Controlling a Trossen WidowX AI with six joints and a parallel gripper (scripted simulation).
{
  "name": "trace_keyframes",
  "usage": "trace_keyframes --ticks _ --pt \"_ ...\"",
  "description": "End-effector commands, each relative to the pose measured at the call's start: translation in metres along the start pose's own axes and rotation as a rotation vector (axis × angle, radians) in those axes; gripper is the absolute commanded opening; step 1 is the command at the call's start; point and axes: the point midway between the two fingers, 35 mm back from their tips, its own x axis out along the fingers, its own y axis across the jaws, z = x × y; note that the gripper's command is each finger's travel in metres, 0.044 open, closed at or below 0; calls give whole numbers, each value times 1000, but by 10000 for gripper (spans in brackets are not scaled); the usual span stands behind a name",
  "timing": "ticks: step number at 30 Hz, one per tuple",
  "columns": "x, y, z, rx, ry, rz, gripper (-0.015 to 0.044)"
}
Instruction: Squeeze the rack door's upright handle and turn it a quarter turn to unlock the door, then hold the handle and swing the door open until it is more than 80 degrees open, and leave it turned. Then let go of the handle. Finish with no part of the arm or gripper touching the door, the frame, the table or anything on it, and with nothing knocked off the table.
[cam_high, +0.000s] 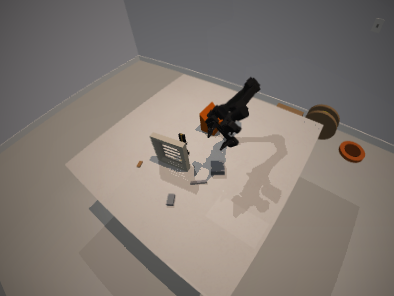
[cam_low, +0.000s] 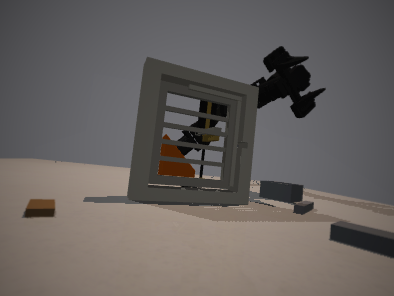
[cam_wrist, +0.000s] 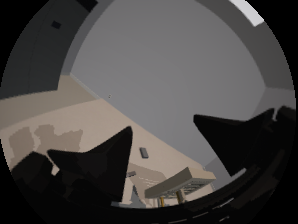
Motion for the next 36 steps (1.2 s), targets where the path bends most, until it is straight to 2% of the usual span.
trace_keyframes --ticks 1,5,20,36 --pt "0 0 0 -1 2 0 374" --pt "7 -7 -10 -20 62 -7 282" --pt "33 -47 -83 -121 499 33 282" --pt "25 -81 -148 -75 892 190 282"
